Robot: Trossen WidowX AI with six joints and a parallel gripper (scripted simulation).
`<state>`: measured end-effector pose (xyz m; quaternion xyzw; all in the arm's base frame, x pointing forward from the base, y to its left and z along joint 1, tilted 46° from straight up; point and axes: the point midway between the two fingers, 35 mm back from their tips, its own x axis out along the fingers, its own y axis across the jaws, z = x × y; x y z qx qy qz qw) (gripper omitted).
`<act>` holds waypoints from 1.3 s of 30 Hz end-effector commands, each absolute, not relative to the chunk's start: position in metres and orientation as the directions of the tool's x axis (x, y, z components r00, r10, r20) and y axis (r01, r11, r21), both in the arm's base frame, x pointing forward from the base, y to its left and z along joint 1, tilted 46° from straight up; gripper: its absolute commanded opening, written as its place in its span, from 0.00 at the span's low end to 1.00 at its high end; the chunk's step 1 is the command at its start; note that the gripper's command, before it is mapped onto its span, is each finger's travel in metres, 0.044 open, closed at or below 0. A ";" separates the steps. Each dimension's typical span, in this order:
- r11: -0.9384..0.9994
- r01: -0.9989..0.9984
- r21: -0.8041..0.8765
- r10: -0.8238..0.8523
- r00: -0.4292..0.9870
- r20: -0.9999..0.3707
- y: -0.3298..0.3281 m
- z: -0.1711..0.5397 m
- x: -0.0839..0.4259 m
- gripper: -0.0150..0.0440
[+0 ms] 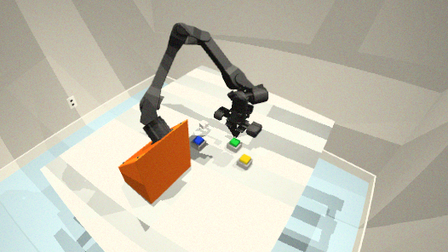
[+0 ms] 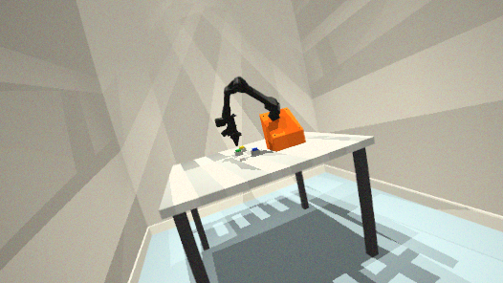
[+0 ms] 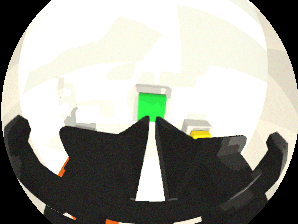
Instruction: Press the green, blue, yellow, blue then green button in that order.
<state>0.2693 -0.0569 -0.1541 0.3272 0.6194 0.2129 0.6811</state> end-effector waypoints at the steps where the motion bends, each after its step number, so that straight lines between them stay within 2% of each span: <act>1: 0.692 0.120 0.711 0.697 0.145 -0.703 -0.057 -0.155 0.270 0.29; 39: 0.691 0.120 0.713 0.698 0.145 -0.701 -0.033 -0.178 0.274 0.29</act>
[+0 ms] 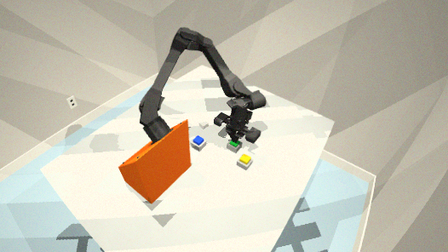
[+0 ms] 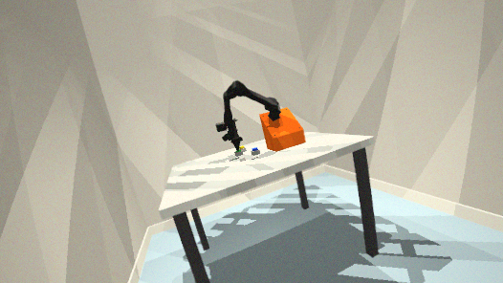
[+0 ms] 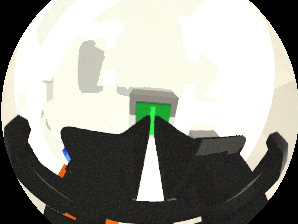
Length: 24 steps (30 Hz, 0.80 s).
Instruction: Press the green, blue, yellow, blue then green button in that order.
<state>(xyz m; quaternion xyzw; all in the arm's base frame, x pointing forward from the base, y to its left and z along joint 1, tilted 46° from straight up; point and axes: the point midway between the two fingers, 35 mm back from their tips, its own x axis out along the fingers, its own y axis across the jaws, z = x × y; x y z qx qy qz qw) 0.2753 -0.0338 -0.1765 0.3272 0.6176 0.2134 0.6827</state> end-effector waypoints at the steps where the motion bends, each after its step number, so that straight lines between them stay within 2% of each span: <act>1: 0.691 0.120 0.713 0.698 0.145 -0.701 -0.033 -0.178 0.274 0.29; 14: 0.693 0.120 0.711 0.696 0.145 -0.703 -0.059 -0.152 0.269 0.29; 18: 0.695 0.120 0.709 0.694 0.145 -0.705 -0.098 -0.114 0.262 0.29; 24: 0.695 0.121 0.709 0.694 0.145 -0.705 -0.096 -0.105 0.259 0.29</act>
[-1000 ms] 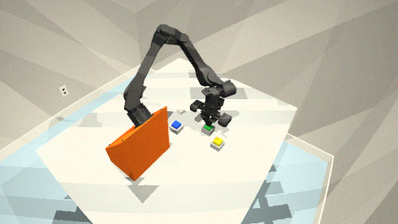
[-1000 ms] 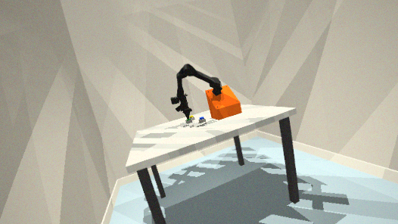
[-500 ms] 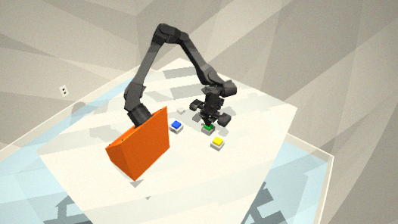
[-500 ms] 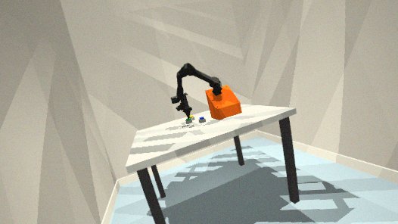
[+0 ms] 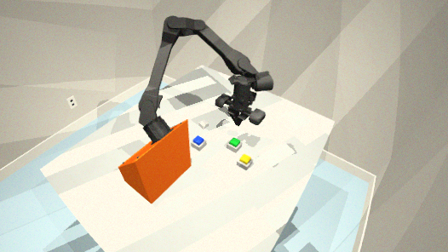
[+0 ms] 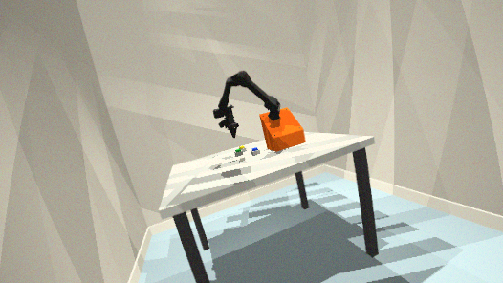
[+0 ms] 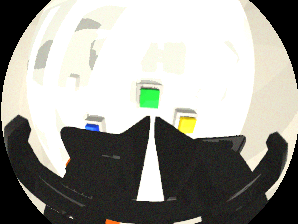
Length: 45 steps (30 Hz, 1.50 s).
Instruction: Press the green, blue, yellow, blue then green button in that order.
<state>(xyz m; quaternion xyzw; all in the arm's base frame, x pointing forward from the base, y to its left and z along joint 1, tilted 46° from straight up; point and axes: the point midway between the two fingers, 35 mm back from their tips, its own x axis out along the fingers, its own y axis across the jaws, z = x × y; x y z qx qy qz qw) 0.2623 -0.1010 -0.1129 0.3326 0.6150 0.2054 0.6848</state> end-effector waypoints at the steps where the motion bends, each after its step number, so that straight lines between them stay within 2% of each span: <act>1: 0.695 0.121 0.709 0.694 0.144 -0.705 -0.090 -0.098 0.257 0.29; 14: 0.689 0.124 0.714 0.700 0.141 -0.700 0.003 -0.024 0.192 0.29; 22: 0.688 0.124 0.715 0.701 0.140 -0.699 0.046 -0.066 0.201 0.29; 45: 0.687 0.125 0.716 0.702 0.140 -0.698 0.068 -0.088 0.205 0.29</act>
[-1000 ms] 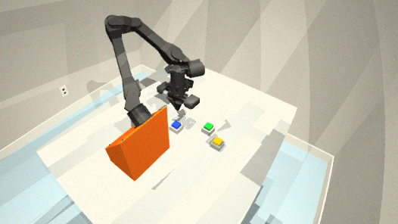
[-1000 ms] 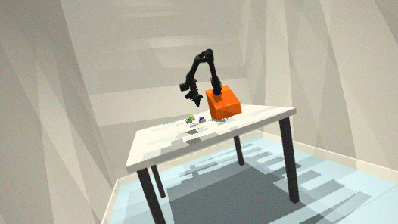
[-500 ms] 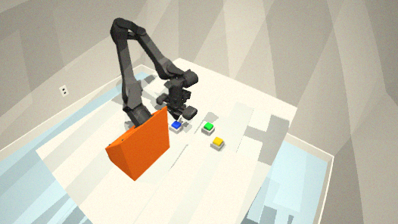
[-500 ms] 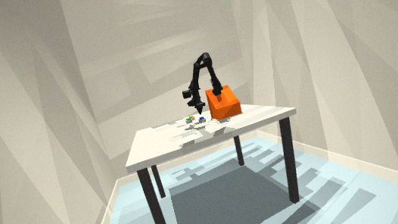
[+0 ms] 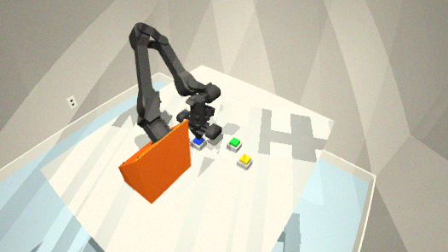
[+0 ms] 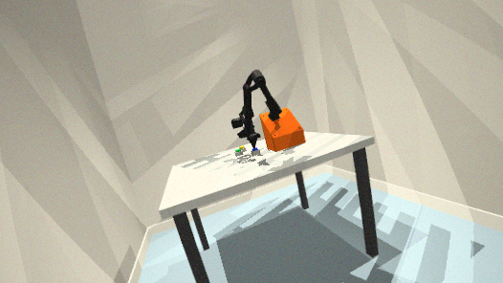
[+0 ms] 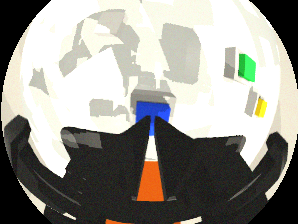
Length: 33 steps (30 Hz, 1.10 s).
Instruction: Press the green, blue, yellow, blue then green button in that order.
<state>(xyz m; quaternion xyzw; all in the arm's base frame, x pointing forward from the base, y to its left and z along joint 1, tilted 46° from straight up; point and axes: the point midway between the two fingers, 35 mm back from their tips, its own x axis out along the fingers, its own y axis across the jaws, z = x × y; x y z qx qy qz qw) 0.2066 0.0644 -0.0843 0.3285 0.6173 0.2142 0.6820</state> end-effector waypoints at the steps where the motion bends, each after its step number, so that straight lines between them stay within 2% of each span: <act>1: 0.687 0.125 0.716 0.702 0.140 -0.698 0.069 -0.089 0.205 0.29; 21: 0.686 0.125 0.717 0.703 0.140 -0.697 0.071 -0.091 0.205 0.29; 33: 0.693 0.126 0.710 0.696 0.141 -0.704 0.024 -0.048 0.199 0.29</act>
